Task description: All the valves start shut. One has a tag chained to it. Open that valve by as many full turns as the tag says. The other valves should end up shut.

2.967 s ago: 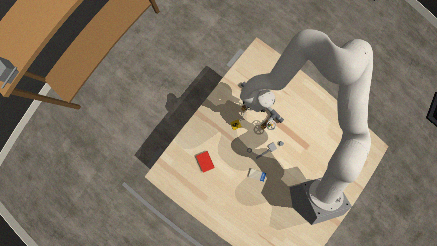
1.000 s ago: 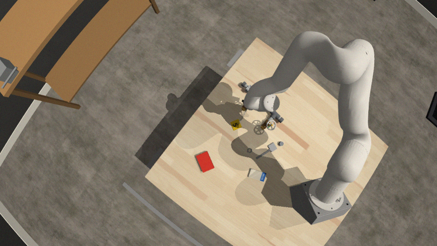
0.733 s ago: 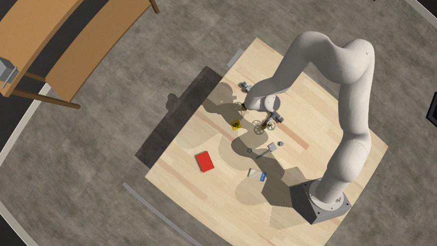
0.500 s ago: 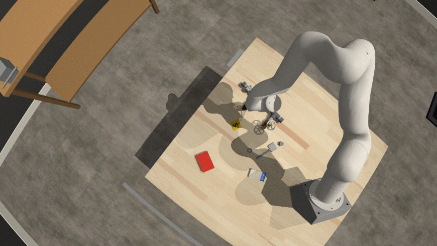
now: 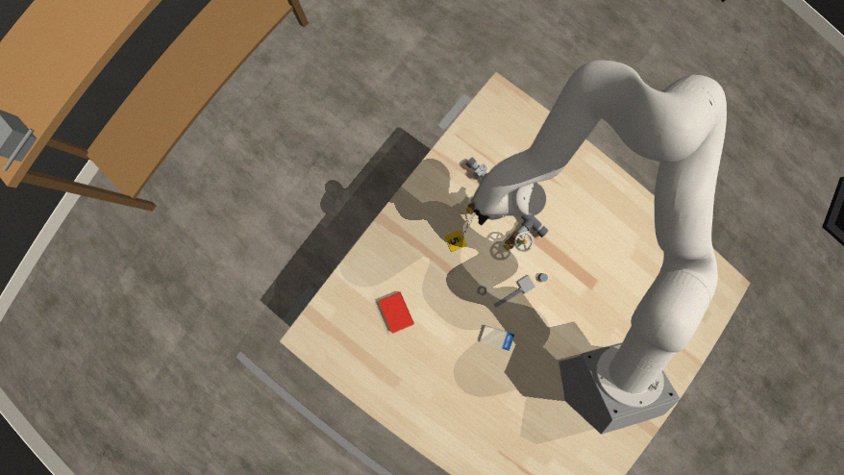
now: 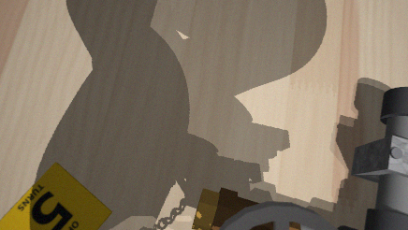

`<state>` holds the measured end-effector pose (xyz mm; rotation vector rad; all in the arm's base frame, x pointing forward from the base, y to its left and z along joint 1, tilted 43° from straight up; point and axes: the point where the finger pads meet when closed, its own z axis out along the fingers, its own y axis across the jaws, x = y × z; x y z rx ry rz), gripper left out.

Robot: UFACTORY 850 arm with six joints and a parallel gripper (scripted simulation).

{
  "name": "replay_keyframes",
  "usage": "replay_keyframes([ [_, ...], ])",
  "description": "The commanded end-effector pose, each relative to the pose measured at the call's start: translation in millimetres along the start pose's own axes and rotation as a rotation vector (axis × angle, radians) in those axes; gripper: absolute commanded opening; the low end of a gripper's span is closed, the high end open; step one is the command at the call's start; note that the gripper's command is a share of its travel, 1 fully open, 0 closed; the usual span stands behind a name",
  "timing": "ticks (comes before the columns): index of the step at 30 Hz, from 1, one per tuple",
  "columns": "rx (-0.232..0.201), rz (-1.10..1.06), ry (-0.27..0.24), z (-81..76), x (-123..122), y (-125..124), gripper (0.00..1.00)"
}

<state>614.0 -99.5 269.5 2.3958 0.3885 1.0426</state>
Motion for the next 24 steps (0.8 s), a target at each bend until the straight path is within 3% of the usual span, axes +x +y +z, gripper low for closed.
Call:
replay_keyframes([
  [1, -0.010, -0.226, -0.035, -0.2, 0.5, 0.2, 0.00],
  [17, 0.008, -1.035, -0.043, -0.2, 0.5, 0.1, 0.00],
  [19, 0.008, -1.035, -0.043, -0.2, 0.5, 0.1, 0.00],
  [20, 0.008, -1.174, -0.068, -0.2, 0.5, 0.1, 0.00],
  [24, 0.011, -1.262, -0.070, -0.2, 0.5, 0.1, 0.00],
])
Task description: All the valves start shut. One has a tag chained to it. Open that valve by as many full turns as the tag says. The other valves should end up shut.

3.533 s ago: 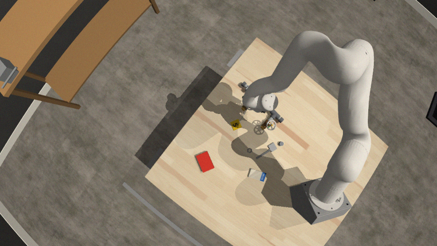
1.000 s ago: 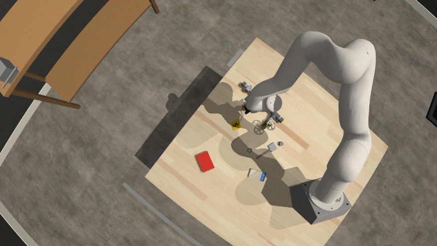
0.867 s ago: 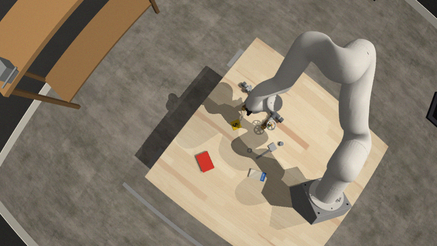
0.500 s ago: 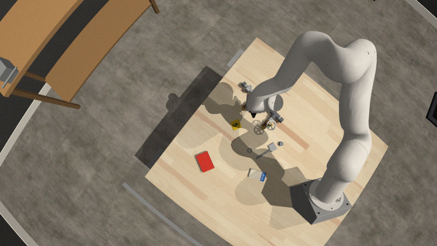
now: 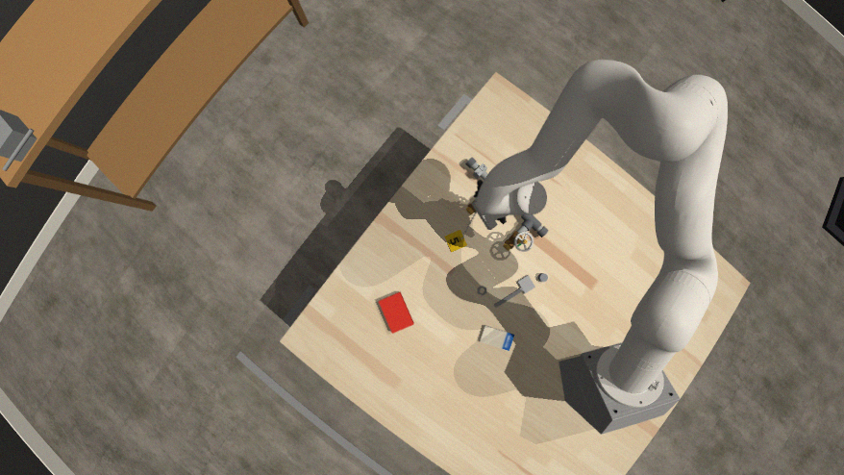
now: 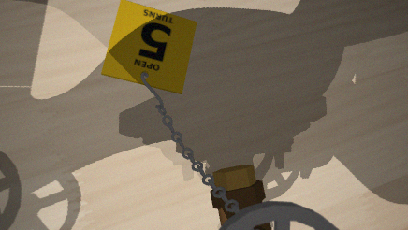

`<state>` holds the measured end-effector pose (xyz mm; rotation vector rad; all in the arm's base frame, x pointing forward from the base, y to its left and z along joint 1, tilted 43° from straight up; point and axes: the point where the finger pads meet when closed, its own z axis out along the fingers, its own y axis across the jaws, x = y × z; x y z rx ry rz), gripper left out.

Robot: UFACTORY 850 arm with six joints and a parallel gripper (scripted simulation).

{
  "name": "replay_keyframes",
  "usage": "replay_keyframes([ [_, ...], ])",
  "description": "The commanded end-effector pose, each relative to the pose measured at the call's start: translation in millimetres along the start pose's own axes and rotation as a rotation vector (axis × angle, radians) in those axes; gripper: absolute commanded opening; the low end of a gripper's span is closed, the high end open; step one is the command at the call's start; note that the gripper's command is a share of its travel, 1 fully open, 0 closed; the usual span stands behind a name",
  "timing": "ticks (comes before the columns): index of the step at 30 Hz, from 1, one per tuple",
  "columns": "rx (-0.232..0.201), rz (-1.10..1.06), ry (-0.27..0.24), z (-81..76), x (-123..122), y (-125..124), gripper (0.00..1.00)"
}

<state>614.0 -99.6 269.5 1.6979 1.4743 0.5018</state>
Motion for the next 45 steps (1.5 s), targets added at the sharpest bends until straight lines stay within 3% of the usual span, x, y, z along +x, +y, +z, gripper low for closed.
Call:
replay_keyframes([
  [1, 0.041, -0.173, -0.062, -0.2, 0.2, 0.5, 0.00],
  [13, 0.043, -0.219, -0.062, -0.2, 0.2, 0.5, 0.00],
  [14, 0.043, -0.219, -0.062, -0.2, 0.2, 0.5, 1.00],
  [45, 0.041, -0.175, -0.062, -0.2, 0.2, 0.5, 1.00],
])
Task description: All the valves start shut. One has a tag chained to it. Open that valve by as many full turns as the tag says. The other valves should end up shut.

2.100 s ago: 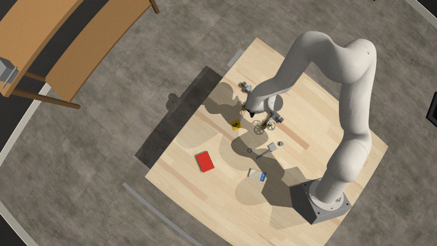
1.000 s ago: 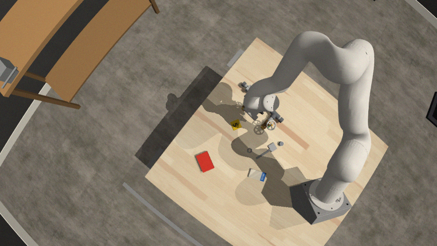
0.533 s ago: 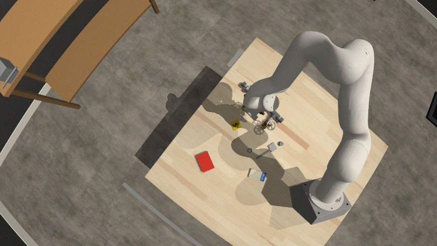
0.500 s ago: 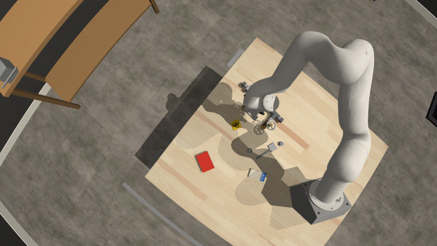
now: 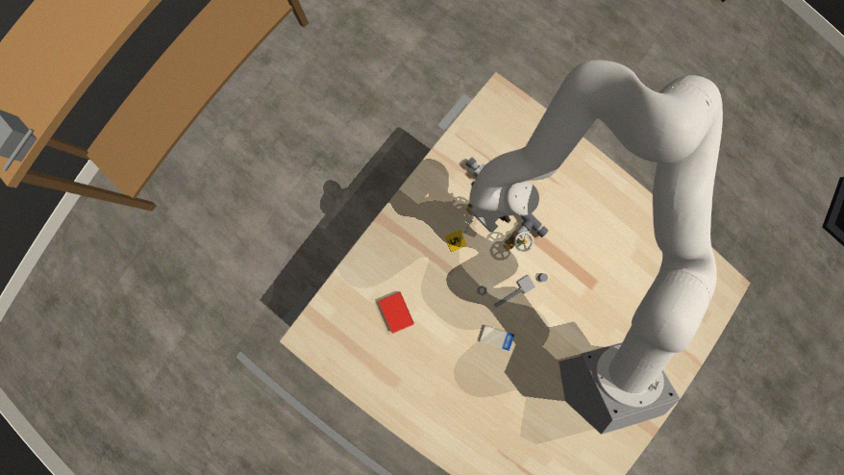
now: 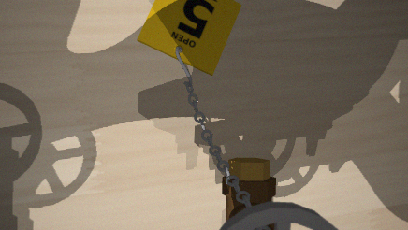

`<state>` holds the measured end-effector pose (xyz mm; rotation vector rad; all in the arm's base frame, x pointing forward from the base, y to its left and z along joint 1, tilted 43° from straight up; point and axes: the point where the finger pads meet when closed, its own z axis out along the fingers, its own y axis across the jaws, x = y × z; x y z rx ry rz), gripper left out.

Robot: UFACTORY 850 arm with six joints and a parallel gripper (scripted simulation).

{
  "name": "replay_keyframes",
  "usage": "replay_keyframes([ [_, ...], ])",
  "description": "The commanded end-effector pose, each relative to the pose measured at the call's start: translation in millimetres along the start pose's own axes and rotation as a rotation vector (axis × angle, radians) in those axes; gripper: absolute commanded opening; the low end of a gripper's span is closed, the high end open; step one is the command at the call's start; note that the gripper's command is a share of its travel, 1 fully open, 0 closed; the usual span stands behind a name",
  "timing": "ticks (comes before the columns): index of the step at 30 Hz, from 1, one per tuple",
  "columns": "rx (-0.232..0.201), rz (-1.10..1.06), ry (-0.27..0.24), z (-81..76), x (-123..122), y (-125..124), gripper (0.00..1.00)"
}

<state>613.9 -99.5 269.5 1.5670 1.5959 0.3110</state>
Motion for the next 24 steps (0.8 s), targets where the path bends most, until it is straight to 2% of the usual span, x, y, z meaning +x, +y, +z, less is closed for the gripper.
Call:
replay_keyframes([
  [1, -0.001, 0.021, 0.000, -0.2, 0.0, 0.6, 1.00],
  [8, -0.001, 0.218, 0.000, -0.2, 0.0, 0.6, 1.00],
  [16, 0.000, 0.646, 0.000, -0.2, 0.0, 0.6, 1.00],
  [18, 0.000, 0.646, 0.000, -0.2, 0.0, 0.6, 1.00],
  [20, -0.001, 0.813, 0.001, -0.2, 0.0, 0.6, 1.00],
  [24, 0.009, 1.004, -0.007, -0.2, 0.0, 0.6, 1.00],
])
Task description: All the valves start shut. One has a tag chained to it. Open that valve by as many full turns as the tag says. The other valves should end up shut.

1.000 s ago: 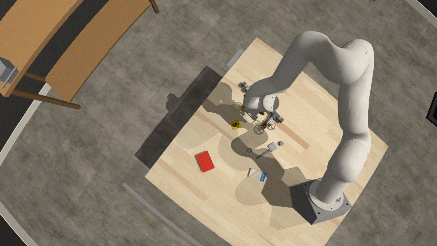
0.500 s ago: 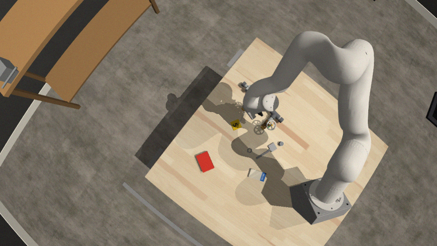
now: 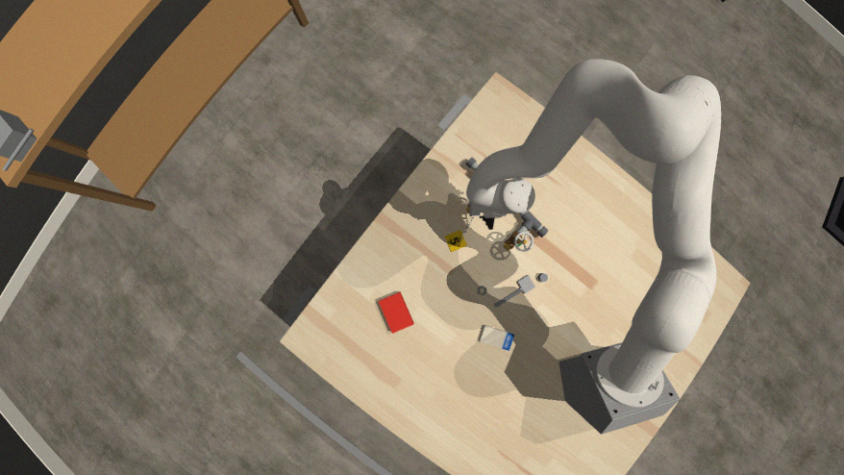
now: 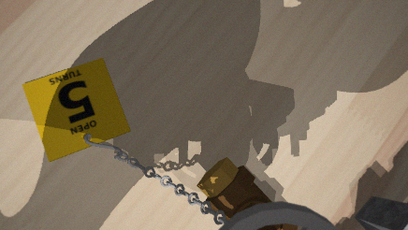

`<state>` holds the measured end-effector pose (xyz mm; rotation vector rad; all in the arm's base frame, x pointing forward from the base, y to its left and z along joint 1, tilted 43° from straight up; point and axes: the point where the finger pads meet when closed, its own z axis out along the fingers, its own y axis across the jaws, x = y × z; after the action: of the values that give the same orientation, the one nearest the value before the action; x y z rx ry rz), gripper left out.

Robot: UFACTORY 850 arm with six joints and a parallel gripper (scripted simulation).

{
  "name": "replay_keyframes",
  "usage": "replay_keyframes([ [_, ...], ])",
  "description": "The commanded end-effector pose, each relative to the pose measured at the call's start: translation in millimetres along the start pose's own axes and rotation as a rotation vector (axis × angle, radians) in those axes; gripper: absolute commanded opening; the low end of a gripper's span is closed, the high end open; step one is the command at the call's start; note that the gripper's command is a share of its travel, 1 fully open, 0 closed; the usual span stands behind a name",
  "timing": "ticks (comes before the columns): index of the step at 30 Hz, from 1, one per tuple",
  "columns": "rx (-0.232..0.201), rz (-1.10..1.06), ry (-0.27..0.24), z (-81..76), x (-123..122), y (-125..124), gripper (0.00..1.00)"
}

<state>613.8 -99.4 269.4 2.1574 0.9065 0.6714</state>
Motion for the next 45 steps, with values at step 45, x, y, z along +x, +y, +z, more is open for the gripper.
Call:
replay_keyframes([
  [45, 0.029, 2.165, 0.045, -0.2, 0.4, 0.5, 1.00],
])
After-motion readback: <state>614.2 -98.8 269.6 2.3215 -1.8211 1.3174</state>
